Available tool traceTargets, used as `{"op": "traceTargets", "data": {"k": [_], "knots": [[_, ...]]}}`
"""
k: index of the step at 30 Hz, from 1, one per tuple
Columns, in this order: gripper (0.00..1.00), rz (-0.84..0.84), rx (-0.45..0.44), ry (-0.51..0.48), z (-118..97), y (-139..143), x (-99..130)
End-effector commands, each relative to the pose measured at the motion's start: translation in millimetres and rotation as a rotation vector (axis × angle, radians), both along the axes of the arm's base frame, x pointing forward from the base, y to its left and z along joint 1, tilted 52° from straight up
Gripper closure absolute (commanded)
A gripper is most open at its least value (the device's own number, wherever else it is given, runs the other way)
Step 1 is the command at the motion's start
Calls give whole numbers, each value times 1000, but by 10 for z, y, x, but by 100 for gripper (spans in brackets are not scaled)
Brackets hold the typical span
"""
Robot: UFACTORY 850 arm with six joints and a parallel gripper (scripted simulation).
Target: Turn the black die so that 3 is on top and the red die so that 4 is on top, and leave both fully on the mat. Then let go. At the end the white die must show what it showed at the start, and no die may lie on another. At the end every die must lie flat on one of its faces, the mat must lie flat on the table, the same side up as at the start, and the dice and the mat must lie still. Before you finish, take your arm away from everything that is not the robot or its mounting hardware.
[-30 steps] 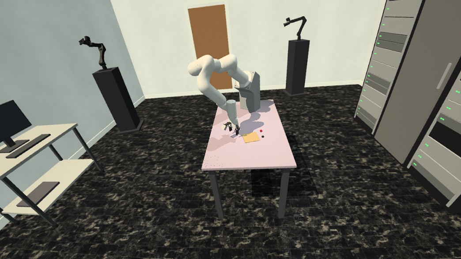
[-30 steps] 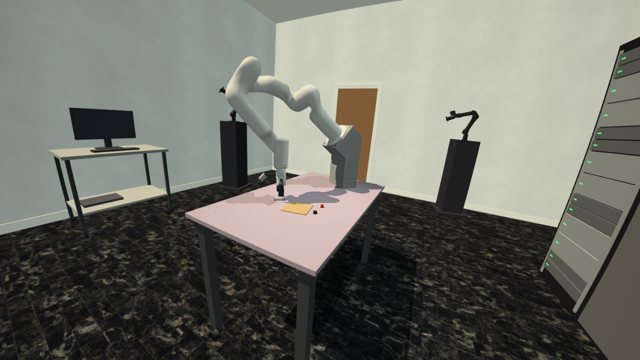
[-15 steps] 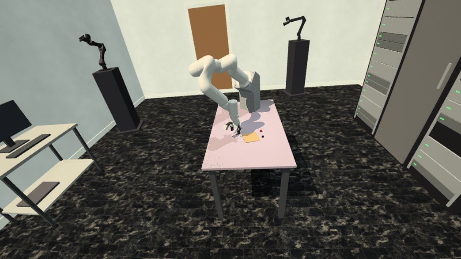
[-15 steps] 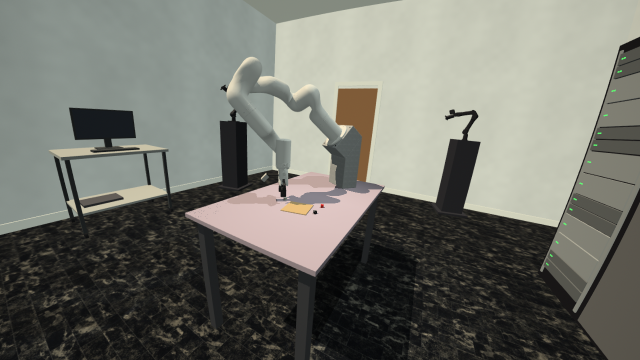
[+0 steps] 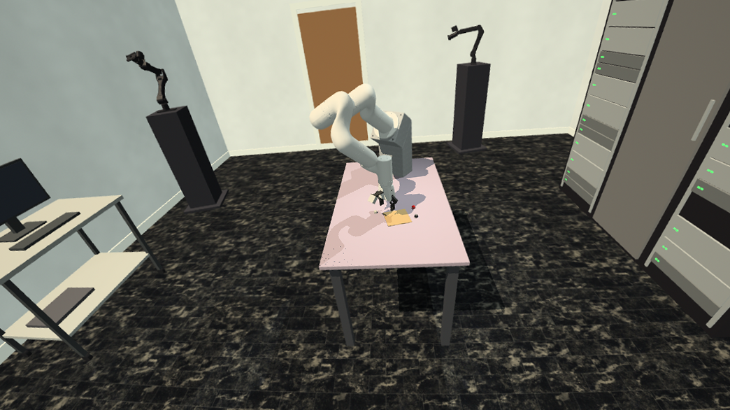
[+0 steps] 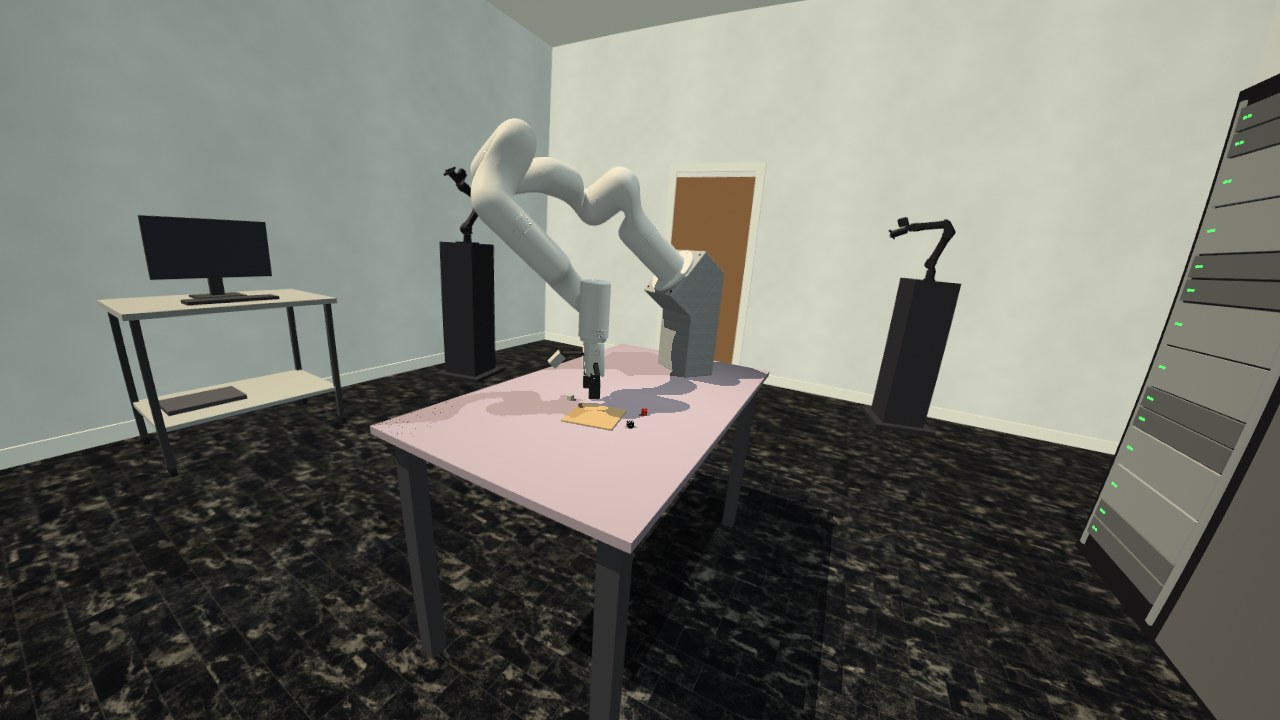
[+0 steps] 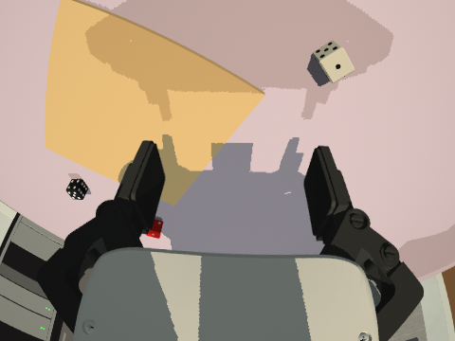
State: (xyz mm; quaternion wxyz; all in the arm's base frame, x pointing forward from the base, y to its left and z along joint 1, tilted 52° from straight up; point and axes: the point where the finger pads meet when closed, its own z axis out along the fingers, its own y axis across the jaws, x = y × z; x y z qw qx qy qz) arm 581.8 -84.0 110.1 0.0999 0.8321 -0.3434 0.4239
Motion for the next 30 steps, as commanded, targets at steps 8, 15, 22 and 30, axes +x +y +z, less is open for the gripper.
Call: {"op": "traceTargets", "data": {"k": [8, 15, 22, 30], "knots": [[0, -2, -1, 0, -518, 791, 80], [0, -2, -1, 0, -662, 1011, 99], [0, -2, -1, 0, -730, 1116, 108], [0, -2, -1, 0, -731, 1118, 108]]}}
